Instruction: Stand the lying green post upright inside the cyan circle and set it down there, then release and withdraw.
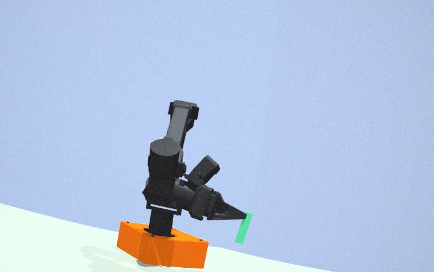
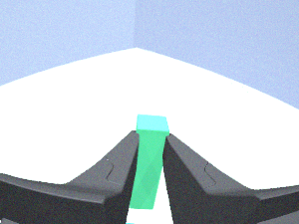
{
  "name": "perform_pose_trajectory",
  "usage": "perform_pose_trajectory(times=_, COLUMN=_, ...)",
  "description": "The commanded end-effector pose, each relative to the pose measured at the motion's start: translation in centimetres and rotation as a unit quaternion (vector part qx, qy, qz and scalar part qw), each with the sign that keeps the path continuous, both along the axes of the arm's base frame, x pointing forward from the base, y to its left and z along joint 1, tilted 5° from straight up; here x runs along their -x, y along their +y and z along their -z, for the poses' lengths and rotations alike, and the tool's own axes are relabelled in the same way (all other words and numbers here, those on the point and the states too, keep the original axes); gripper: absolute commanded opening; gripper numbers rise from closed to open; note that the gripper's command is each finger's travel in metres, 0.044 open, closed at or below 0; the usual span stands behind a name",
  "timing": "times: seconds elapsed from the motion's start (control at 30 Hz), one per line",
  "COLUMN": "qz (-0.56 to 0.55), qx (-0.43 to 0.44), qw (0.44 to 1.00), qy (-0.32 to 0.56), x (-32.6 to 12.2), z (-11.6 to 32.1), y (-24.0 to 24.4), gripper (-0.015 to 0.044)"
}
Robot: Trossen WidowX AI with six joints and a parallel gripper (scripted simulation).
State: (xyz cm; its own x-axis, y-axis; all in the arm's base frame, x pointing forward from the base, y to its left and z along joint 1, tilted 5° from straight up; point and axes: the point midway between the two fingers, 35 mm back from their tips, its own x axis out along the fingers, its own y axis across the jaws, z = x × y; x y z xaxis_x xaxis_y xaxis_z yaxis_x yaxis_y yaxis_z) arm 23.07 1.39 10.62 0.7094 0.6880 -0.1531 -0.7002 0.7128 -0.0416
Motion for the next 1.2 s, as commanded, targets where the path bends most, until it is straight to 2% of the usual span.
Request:
perform_pose_trajectory(times=0.0, qz=-0.004, qx=-0.003, qw=1.000, qy=-0.012, x=0.57, z=0.09, y=0.21, gripper=0.0023)
perform_pose_trajectory(times=0.33, qz=-0.010, qx=-0.006, qw=0.999, qy=-0.042, x=1.46, z=-0.12, y=0.30, gripper=0.0023)
perform_pose_trajectory(times=1.17, qz=-0.010, qx=-0.006, qw=0.999, qy=-0.041, x=1.07, z=0.75, y=-0.02, gripper=0.0023)
